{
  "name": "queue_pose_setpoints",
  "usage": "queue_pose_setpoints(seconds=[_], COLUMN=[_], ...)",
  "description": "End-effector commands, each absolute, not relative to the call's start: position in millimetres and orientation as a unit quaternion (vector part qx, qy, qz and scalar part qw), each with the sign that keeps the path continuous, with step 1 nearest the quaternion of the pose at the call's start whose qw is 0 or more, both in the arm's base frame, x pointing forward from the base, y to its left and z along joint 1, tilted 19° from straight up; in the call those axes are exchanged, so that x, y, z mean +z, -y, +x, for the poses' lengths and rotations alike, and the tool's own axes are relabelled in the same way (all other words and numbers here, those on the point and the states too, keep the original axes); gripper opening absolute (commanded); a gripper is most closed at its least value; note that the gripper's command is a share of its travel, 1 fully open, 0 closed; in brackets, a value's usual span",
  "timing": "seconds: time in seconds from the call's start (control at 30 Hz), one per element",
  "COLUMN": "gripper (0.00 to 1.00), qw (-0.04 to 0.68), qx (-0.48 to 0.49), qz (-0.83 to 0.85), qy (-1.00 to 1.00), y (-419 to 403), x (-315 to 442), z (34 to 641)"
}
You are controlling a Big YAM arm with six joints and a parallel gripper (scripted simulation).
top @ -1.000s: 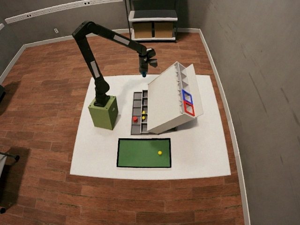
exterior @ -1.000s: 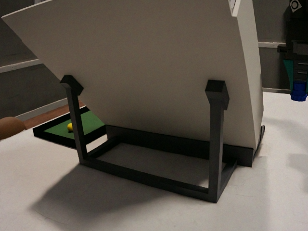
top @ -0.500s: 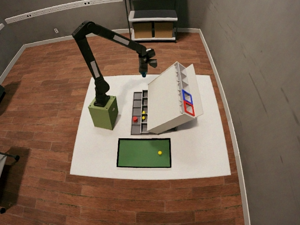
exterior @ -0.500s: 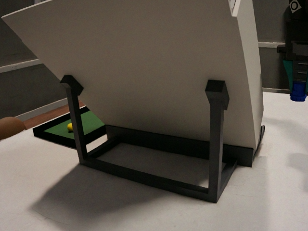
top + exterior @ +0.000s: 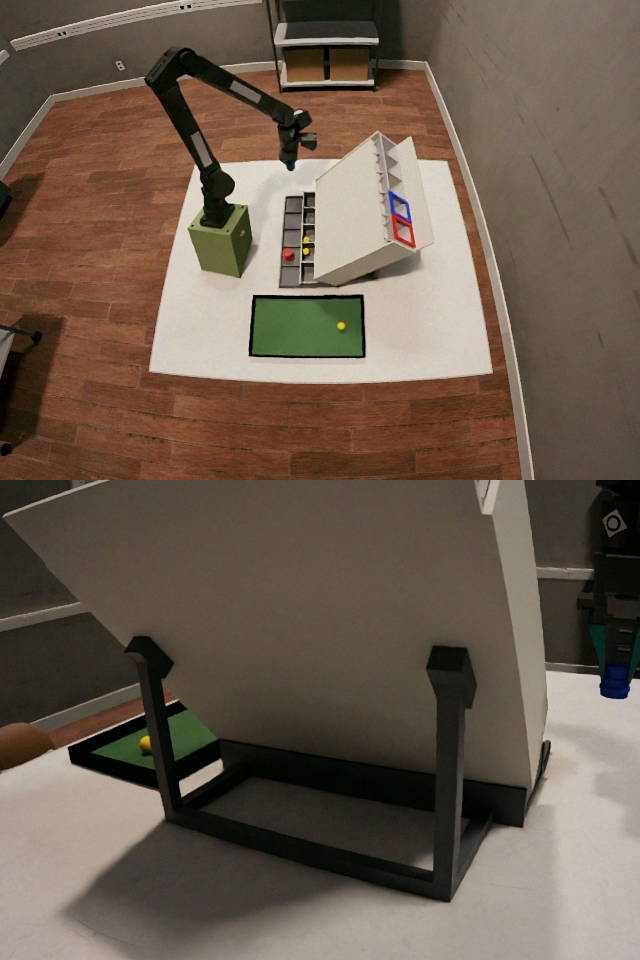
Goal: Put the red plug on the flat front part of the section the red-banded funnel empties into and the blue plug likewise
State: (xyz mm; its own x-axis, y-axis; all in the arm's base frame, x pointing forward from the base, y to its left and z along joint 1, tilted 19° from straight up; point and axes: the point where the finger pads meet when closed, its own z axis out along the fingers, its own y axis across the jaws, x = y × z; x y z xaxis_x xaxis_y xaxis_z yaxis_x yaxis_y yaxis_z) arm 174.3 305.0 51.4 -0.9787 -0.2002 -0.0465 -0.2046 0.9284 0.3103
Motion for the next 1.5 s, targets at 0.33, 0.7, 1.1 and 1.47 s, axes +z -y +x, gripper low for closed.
queue_pose_setpoints(seconds=[0.33,0.7,1.1,1.47], gripper=[0.0,0.0,0.0,0.0], qw=[0.022,0.023,0.021,0.012], qx=[0.175,0.175,0.171,0.167], qz=[-0.087,-0.092,-0.092,-0.09], qy=[-0.981,-0.98,-0.981,-0.982], y=[-306,-271,-208,-150], x=[60,47,24,-2], z=[182,189,199,208])
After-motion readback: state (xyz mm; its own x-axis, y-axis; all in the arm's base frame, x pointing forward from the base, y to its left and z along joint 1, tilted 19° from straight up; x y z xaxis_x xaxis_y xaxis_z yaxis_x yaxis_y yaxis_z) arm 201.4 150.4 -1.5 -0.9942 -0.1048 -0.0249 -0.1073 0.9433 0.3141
